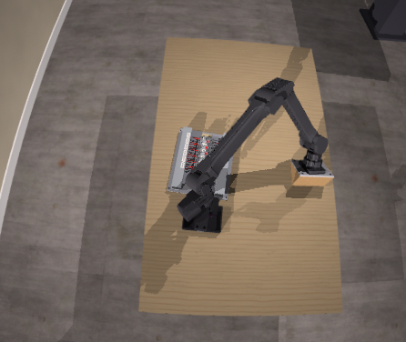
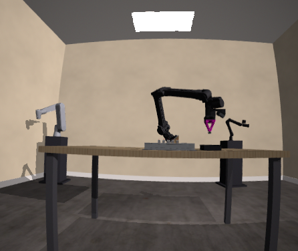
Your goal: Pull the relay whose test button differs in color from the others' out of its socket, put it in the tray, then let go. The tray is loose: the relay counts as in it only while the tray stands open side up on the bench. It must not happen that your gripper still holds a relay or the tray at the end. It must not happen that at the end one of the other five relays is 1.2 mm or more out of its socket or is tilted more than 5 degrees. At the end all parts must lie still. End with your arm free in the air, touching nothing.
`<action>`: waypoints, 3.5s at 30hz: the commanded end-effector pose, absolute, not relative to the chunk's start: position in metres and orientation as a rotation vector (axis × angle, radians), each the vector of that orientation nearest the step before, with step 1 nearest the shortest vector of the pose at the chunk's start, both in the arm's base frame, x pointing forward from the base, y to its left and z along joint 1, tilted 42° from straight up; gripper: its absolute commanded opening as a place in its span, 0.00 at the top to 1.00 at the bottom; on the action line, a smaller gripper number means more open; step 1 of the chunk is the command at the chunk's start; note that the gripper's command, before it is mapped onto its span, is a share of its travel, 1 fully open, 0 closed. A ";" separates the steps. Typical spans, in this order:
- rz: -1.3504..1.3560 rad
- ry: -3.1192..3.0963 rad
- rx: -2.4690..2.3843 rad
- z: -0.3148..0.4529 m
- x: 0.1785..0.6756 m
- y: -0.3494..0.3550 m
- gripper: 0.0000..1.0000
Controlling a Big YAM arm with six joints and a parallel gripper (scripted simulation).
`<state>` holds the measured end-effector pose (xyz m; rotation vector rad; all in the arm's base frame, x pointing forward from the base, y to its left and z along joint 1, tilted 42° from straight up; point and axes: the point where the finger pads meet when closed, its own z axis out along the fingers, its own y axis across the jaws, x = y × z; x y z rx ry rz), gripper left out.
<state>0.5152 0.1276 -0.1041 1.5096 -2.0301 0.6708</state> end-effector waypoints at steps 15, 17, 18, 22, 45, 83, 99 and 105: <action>0.689 -2.053 1.532 -0.096 0.528 0.146 1.00; 0.689 -2.053 1.532 -0.096 0.528 0.146 1.00; 0.689 -2.053 1.532 -0.096 0.528 0.146 1.00; 0.689 -2.053 1.532 -0.096 0.527 0.146 1.00; 0.678 -2.043 1.523 -0.107 0.522 0.133 1.00; 0.668 -2.035 1.512 -0.162 0.510 0.079 1.00; 0.671 -2.041 1.513 -0.179 0.510 0.064 1.00; 0.677 -2.039 1.524 -0.180 0.510 0.068 1.00</action>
